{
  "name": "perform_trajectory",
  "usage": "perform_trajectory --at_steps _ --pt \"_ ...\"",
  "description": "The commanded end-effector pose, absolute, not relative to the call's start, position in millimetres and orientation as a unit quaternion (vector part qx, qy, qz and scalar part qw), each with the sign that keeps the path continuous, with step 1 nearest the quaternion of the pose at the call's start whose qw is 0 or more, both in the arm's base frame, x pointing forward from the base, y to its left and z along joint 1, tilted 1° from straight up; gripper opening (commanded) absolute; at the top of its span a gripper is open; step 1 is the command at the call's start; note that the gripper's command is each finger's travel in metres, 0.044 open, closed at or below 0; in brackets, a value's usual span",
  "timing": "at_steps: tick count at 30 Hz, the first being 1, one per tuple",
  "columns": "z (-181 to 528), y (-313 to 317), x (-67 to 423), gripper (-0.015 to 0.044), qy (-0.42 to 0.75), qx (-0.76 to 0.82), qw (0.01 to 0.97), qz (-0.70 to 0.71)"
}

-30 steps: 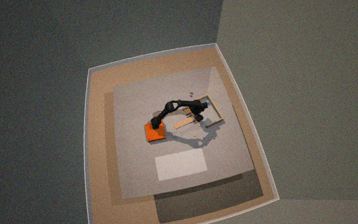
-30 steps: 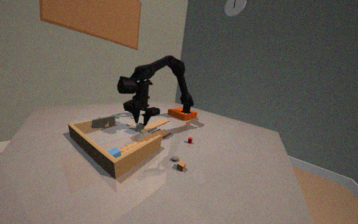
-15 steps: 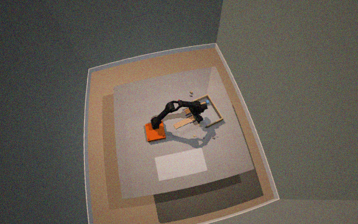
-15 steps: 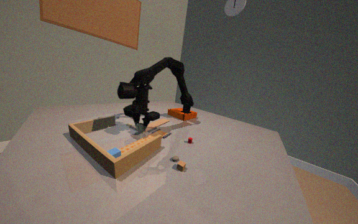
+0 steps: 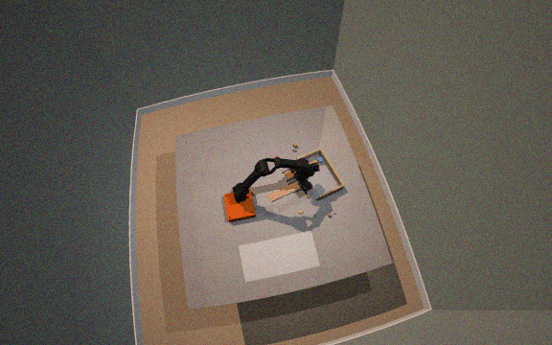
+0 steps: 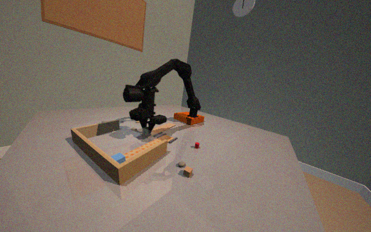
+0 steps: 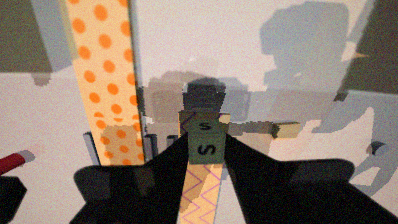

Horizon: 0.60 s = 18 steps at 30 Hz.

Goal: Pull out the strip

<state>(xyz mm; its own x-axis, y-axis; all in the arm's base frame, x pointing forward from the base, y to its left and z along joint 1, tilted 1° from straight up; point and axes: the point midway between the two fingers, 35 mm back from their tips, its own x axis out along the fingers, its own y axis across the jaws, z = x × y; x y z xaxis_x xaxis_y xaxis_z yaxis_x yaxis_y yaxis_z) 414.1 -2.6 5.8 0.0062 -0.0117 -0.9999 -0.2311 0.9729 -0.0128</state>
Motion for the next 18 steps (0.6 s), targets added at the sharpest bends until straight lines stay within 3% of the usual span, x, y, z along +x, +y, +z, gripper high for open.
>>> perform_trajectory --at_steps 1,18 --pt "18.0 -2.3 404.7 0.0 0.698 -0.087 0.707 0.077" --pt "46.0 -1.5 351.0 0.0 0.7 -0.086 0.705 0.076"
